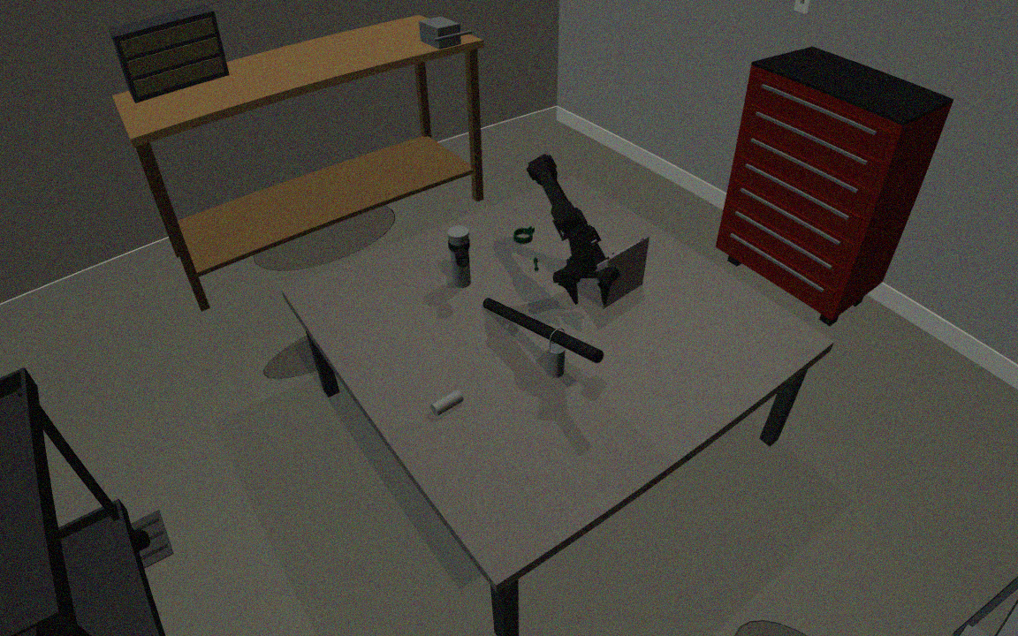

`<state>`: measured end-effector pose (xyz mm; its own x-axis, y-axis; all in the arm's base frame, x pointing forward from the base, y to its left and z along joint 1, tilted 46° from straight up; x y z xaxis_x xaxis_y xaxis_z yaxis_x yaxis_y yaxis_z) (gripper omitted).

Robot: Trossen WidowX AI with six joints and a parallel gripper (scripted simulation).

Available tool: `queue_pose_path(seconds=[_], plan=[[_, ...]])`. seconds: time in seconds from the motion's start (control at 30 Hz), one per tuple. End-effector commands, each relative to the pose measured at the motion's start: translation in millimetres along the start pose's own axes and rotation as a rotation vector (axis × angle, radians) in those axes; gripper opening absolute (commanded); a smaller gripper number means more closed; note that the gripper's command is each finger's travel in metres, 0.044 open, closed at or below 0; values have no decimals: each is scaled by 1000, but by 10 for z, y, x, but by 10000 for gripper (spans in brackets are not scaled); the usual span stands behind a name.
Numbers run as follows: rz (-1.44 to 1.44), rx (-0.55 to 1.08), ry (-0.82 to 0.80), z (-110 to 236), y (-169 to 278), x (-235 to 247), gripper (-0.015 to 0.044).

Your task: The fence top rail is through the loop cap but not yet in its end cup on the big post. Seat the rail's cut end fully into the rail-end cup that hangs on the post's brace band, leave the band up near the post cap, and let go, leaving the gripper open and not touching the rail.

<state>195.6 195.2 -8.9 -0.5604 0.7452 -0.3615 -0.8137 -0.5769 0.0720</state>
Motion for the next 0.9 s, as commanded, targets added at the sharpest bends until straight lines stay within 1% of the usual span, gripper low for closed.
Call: queue_pose_path(seconds=[0.0, 0.2, 0.4, 0.73, 0.87], plan=[[-109, -74, 178, 363, -174, -537, 440], [-240, -151, 405, 875, -225, -1219, 440], [-359, -205, 619, 1388, -101, -1833, 440], [-368, -208, 636, 1429, -85, -1879, 440], [-272, -171, 648, 1454, -62, -1989, 440]])
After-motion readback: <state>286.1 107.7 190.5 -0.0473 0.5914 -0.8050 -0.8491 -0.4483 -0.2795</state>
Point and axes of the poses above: the point midway between the two fingers, 35 mm back from their tips, its own z axis back along the fingers, its own x axis across the jaws, y = z × x, the point moved 4 cm from there along z, back along the fingers, and after that the axes turned 15 degrees about z, right-handed, at the moved point
